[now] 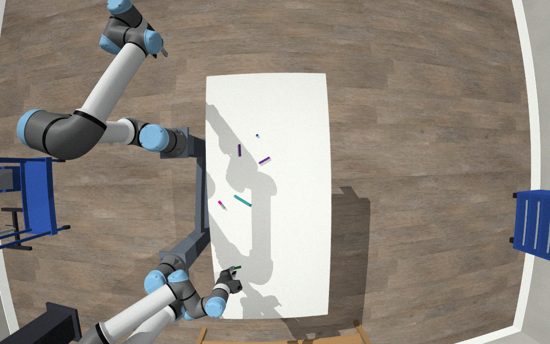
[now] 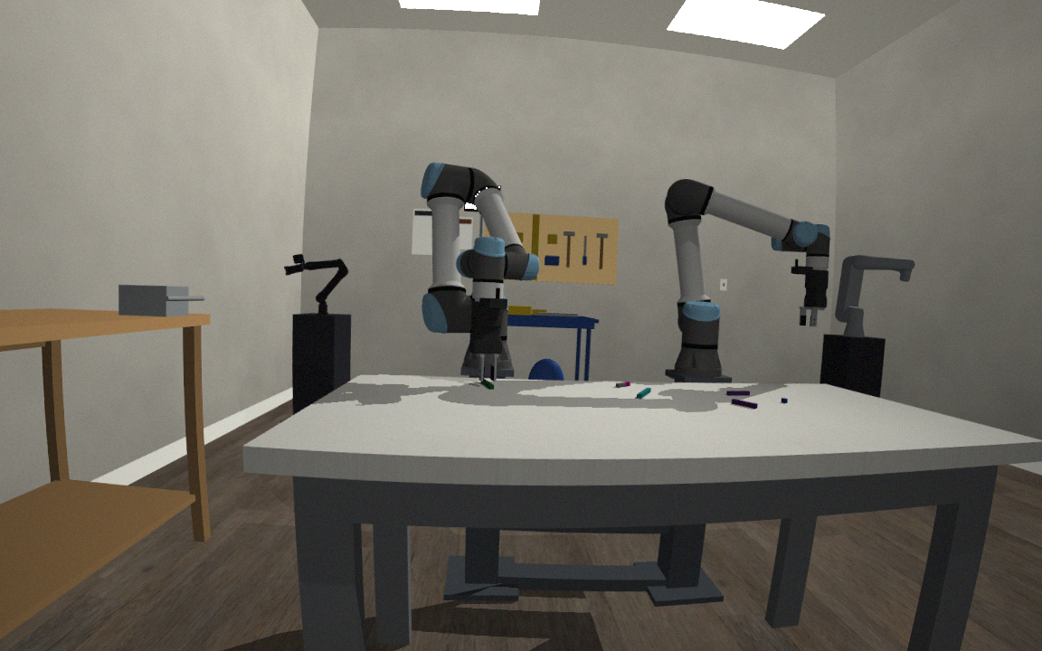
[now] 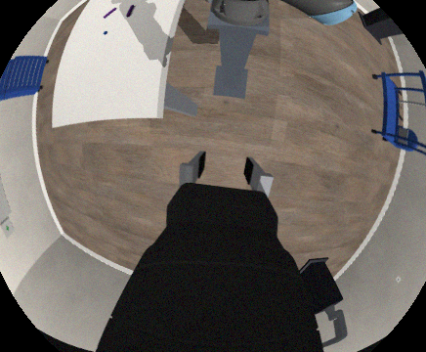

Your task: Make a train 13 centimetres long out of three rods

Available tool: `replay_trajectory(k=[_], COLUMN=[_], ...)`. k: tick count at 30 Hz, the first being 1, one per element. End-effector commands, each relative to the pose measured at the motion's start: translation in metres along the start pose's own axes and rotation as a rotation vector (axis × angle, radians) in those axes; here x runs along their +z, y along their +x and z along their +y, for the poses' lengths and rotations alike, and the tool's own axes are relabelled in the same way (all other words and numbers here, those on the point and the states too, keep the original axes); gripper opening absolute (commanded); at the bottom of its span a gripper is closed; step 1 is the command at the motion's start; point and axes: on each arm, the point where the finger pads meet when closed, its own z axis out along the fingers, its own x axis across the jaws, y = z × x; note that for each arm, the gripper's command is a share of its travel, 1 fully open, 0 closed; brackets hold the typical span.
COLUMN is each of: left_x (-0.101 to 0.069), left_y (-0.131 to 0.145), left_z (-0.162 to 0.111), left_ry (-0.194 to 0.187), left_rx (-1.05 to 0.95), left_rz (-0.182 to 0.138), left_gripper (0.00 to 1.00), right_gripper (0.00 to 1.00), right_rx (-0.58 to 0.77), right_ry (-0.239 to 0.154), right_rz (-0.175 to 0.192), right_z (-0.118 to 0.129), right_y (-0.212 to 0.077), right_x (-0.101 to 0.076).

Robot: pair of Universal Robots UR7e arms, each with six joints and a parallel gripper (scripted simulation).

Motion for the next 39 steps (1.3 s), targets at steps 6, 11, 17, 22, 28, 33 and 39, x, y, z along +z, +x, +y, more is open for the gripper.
replay_trajectory(k=[6, 11, 17, 22, 28, 33, 39], left_x=[-0.0004, -0.0004, -0.0004, -0.0004, -0.0004, -0.0004, -0.0004], left_y=[-0.0001, -0.0001, -0.0001, -0.0001, -0.0001, -0.0001, -0.0001], left_z=[0.0003, 0.0003, 0.0003, 0.0003, 0.0003, 0.0003, 0.0003], left_ry=[-0.001, -0.001, -0.001, -0.001, -0.001, -0.001, -0.001], left_rx=[0.000, 0.000, 0.000, 0.000, 0.000, 0.000, 0.000], left_rz=[0.000, 0.000, 0.000, 0.000, 0.000, 0.000, 0.000], left_gripper=[1.00, 1.00, 1.00, 1.00, 1.00, 1.00, 1.00], right_gripper=[0.54, 0.54, 0.54, 0.54, 0.54, 0.54, 0.54], right_rx=[0.000, 0.000, 0.000, 0.000, 0.000, 0.000, 0.000], right_ry=[0.001, 0.001, 0.001, 0.001, 0.001, 0.001, 0.001], right_rz=[0.000, 0.000, 0.000, 0.000, 0.000, 0.000, 0.000], right_z=[-0.0004, -0.0004, -0.0004, -0.0004, -0.0004, -0.0004, -0.0004], right_y=[0.0000, 0.0000, 0.0000, 0.0000, 0.0000, 0.0000, 0.0000], right_x=[0.0079, 0.0097, 0.0109, 0.0109, 0.0109, 0.0109, 0.0109])
